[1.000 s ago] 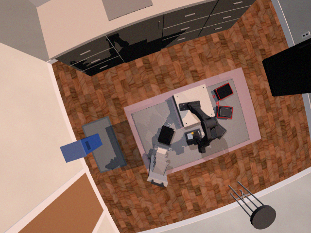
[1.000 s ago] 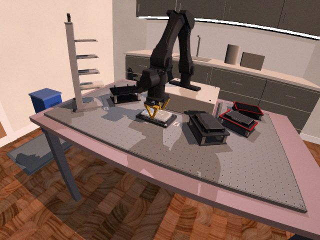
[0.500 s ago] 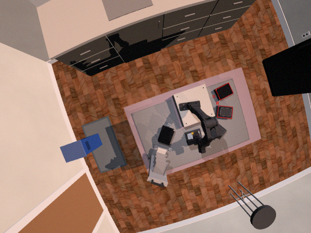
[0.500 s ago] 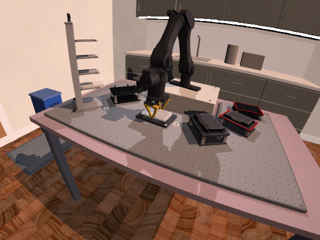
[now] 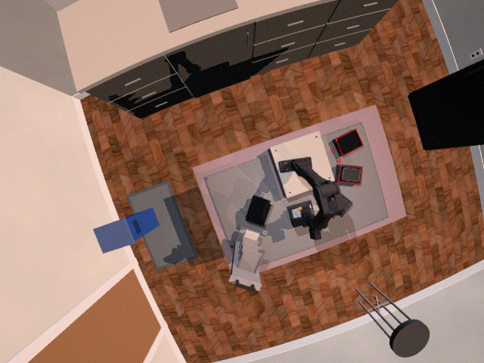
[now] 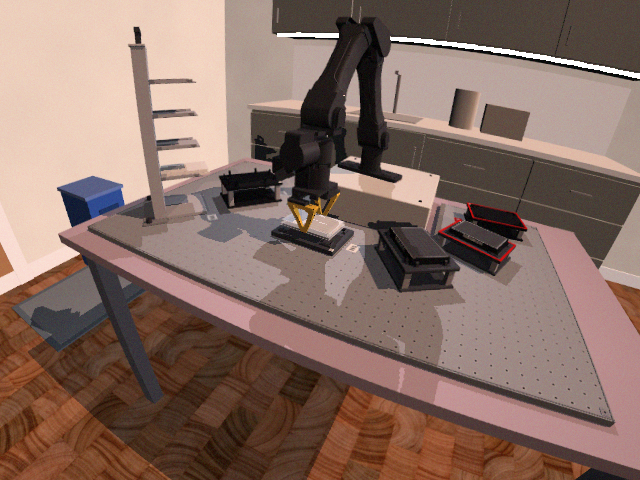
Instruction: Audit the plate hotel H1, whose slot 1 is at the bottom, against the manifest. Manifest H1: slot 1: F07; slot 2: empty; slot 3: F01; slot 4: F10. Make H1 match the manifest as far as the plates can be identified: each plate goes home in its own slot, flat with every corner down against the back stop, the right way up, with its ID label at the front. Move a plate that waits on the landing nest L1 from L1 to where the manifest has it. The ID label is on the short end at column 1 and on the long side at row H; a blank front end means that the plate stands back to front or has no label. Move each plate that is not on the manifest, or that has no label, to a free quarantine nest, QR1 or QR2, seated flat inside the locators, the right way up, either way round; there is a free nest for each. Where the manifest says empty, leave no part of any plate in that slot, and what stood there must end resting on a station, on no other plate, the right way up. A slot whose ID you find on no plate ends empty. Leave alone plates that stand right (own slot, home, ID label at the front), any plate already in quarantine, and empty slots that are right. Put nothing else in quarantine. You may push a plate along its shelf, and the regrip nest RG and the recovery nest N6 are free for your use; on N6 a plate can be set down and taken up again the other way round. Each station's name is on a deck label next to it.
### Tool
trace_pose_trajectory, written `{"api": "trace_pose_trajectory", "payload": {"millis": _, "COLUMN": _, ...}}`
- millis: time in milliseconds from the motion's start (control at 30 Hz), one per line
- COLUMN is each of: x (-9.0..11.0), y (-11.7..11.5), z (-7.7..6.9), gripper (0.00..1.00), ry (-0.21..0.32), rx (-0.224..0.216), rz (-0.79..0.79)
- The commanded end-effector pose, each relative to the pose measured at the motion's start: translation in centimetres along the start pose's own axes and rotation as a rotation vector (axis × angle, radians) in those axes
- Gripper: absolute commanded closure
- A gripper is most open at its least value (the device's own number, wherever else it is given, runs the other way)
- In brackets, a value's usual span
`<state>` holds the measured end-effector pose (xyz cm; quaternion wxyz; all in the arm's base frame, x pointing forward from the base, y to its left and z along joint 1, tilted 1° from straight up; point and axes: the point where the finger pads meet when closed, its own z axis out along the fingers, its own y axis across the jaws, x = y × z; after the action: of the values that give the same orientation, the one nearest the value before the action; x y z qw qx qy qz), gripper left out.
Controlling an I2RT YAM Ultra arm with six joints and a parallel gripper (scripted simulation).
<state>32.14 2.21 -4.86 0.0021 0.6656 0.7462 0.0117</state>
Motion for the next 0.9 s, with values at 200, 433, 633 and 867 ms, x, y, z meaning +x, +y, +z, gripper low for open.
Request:
{"api": "trace_pose_trajectory", "payload": {"millis": 200, "x": 0.0, "y": -0.1, "z": -1.2, "gripper": 0.14, "ry": 0.000, "rx": 0.005, "rz": 0.002}}
{"api": "trace_pose_trajectory", "payload": {"millis": 433, "x": 0.0, "y": -0.1, "z": -1.7, "gripper": 0.14, "ry": 0.000, "rx": 0.005, "rz": 0.002}}
{"api": "trace_pose_trajectory", "payload": {"millis": 633, "x": 0.0, "y": -0.1, "z": -2.3, "gripper": 0.14, "ry": 0.000, "rx": 0.005, "rz": 0.002}}
{"api": "trace_pose_trajectory", "payload": {"millis": 867, "x": 0.0, "y": -0.1, "z": -3.0, "gripper": 0.14, "ry": 0.000, "rx": 0.005, "rz": 0.002}}
